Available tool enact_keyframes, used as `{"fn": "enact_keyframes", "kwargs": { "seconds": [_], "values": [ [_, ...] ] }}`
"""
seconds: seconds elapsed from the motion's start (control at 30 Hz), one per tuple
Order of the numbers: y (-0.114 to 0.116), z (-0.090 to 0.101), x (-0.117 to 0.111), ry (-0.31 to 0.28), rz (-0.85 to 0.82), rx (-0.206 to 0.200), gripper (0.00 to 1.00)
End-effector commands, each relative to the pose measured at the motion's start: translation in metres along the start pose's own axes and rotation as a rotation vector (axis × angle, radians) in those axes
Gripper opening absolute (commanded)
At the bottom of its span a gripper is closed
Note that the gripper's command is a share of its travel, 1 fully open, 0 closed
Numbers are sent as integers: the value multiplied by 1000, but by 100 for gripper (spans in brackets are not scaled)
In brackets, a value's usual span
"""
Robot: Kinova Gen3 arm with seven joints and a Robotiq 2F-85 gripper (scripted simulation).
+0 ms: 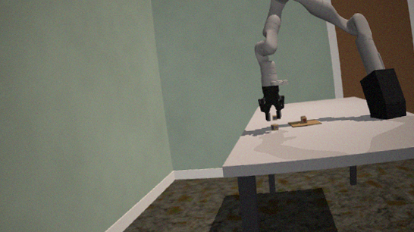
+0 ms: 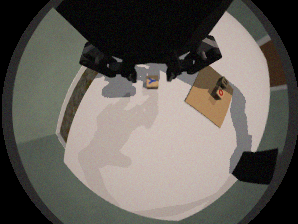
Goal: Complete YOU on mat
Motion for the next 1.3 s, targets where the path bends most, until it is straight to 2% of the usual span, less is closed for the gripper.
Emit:
{"fn": "enact_keyframes", "kwargs": {
  "seconds": [0.0, 1.27],
  "values": [
    [-1, -4, 0, 1, 0, -3, 62],
    [-1, -8, -1, 1, 0, -3, 62]
  ]
}}
Point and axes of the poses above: the point where the finger pads meet when closed, its own z axis back along the fingers, its own y axis across the jaws, x = y × z, the point moved 1 cm from there along z, back along the fingers, and after that the axes turned 2 degrees about z, right-handed, at the moved point
